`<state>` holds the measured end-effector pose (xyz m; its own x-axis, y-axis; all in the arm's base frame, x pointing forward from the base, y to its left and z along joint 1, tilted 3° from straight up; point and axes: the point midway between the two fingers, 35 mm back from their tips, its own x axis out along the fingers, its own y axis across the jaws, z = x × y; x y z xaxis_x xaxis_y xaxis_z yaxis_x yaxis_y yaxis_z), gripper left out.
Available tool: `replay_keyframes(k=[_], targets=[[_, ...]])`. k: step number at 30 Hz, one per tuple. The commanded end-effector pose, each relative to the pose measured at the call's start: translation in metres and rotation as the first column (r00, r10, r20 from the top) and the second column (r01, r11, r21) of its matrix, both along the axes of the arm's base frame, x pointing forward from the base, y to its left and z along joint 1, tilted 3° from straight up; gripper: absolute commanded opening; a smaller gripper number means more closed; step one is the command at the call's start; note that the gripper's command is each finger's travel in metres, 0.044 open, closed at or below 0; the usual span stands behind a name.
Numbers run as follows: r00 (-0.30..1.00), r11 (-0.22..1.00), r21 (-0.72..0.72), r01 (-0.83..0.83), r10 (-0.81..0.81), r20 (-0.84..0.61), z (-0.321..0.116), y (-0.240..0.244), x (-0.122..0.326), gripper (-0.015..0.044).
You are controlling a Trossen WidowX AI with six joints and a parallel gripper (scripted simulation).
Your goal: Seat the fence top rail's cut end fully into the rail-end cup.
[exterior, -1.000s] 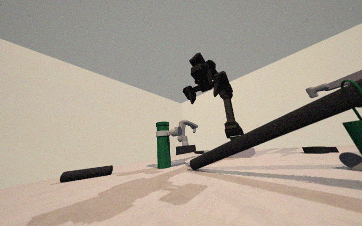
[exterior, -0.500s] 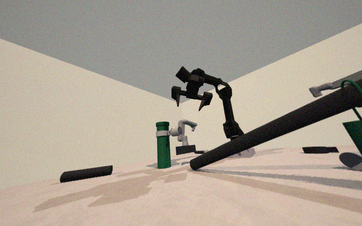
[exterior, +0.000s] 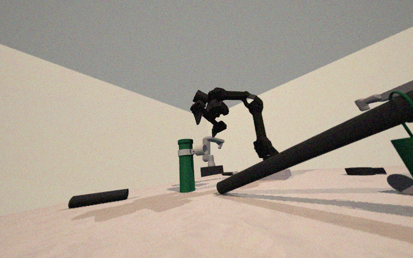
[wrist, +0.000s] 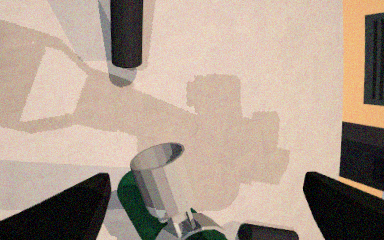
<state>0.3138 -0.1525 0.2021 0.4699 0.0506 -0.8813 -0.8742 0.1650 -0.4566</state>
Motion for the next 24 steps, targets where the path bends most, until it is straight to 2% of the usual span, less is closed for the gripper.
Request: replay_keyframes(k=[1, 9, 16, 24], targets=[[0.97, 0.965, -0.106, -0.241, 0.243, 0.005, -0.009, -0.021, -0.016, 0.044], [0.97, 0.965, -0.106, -0.241, 0.243, 0.005, -0.009, -0.021, -0.016, 0.044], [0.97, 0.965, -0.106, -0.241, 0.243, 0.005, -0.041, -0.021, -0.016, 0.044], [0.97, 0.965, -0.106, -0.241, 0.243, 0.005, -0.045, -0.021, -0.014, 0.044]])
